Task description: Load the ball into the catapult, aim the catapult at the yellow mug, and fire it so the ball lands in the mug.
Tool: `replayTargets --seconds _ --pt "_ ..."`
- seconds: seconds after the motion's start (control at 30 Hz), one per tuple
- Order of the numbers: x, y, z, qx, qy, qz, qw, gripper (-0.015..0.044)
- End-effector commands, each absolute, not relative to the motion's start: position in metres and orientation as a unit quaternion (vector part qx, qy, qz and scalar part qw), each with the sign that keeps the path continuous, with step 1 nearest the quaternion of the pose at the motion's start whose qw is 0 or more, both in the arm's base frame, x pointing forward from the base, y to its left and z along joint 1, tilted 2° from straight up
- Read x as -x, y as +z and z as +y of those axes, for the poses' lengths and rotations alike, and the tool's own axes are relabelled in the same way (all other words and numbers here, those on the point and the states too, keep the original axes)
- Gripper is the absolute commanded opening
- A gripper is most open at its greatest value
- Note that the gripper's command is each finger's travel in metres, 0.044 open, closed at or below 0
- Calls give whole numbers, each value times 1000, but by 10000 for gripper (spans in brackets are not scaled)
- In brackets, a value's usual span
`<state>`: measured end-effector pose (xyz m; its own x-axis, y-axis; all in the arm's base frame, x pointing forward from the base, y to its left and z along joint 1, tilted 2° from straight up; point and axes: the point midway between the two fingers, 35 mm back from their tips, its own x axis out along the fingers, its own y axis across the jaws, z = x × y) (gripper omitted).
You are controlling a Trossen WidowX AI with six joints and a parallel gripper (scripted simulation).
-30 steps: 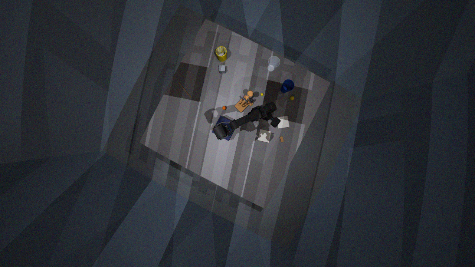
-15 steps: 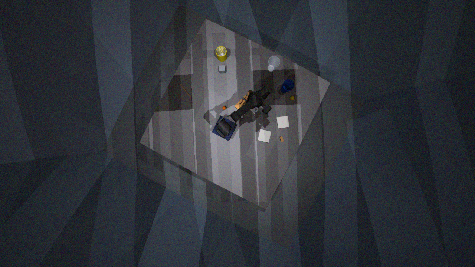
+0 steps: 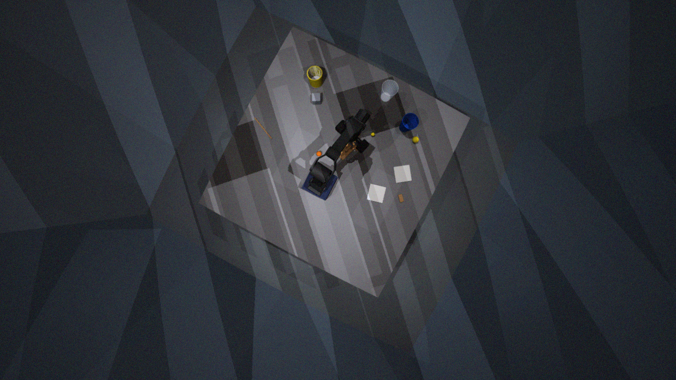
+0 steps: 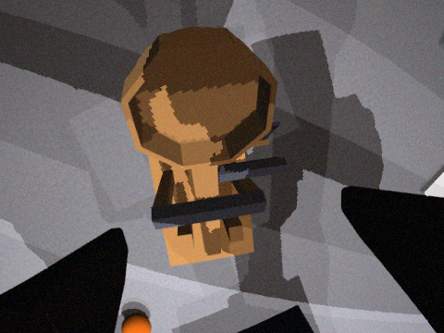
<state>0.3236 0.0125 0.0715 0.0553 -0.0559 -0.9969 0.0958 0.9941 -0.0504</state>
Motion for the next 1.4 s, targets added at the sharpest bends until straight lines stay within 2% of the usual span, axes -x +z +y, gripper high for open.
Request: replayTargets --seconds 0.0,0.07,0.63,1.37 --pt "-320 69 21 -26 -52 698 714 440" --pt "-320 69 21 -26 -52 698 714 440" --pt "-320 69 21 -26 -52 698 714 0" --pt "-330 57 20 -27 -52 698 713 0"
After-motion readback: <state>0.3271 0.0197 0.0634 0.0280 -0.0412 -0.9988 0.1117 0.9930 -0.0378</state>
